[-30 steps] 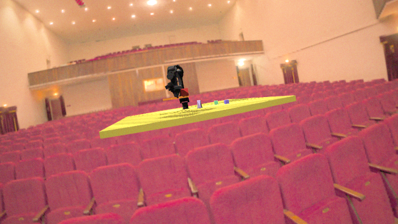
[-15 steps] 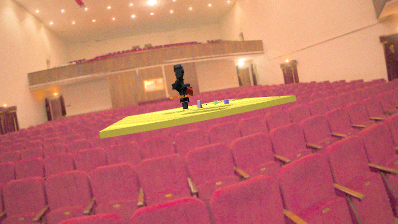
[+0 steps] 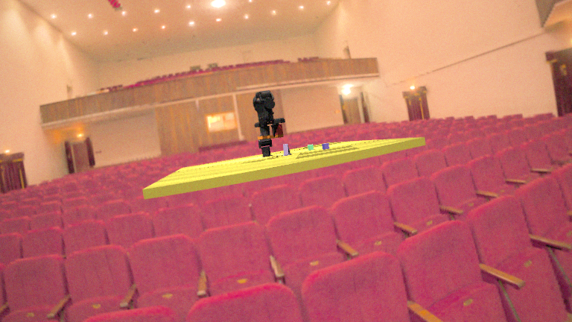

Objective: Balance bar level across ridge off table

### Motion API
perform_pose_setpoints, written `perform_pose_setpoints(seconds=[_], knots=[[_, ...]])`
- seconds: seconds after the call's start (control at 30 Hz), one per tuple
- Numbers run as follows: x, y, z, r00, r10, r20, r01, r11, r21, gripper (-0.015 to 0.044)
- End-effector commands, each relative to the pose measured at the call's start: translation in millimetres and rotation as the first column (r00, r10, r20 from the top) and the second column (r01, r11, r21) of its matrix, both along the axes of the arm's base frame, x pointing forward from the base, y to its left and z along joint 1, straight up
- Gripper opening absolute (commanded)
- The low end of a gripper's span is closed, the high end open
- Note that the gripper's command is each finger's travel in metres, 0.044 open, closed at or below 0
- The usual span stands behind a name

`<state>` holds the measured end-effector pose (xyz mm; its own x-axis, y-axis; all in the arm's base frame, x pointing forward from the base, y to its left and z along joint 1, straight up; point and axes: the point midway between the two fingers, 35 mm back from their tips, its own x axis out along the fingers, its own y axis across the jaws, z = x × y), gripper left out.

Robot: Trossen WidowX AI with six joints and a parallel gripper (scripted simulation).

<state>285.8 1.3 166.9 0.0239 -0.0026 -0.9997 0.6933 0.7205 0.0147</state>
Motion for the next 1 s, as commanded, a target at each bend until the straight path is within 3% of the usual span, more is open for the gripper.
perform_pose_setpoints(seconds=[0.0, 0.37, 0.97], knots=[[4, 15, 3, 0.997, 0.077, 0.009, -0.077, 0.997, 0.002, 0.0000], [10, 56, 5, 0.971, 0.238, 0.010, -0.238, 0.971, 0.001, 0.0000], [14, 62, -15, 0.969, 0.246, 0.010, -0.246, 0.969, 0.001, 0.0000]])
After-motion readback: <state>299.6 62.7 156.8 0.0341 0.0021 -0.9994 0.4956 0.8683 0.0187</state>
